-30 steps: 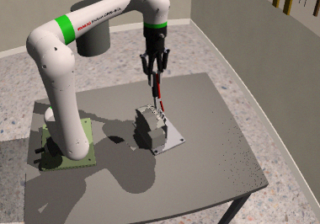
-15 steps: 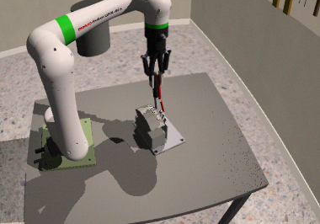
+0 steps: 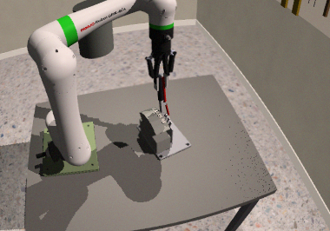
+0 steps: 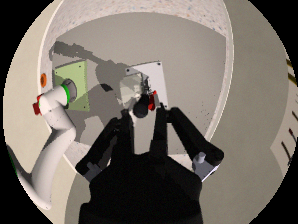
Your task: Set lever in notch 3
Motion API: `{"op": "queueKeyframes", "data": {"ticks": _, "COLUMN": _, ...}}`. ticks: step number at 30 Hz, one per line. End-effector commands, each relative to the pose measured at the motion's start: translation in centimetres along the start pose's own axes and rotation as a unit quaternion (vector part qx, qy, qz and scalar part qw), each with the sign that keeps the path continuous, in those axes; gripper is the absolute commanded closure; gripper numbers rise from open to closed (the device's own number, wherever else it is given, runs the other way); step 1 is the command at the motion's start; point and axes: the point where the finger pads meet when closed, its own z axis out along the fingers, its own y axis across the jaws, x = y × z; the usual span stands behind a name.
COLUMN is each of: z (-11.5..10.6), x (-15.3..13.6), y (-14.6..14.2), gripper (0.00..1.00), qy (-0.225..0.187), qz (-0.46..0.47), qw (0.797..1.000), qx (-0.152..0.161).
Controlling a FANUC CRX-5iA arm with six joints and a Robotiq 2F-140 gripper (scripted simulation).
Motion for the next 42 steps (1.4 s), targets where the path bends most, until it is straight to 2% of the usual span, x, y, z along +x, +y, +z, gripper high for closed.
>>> {"op": "queueKeyframes", "data": {"ticks": 1, "z": 0.0, "x": -0.03, "y": 0.03, "gripper": 1.0, "qy": 0.0, "qz": 0.0, "qw": 1.0, "qx": 0.0}}
{"op": "queueKeyframes", "data": {"ticks": 42, "z": -0.05, "x": -0.44, "y": 0.03, "gripper": 1.0, "qy": 0.0, "qz": 0.0, "qw": 1.0, "qx": 0.0}}
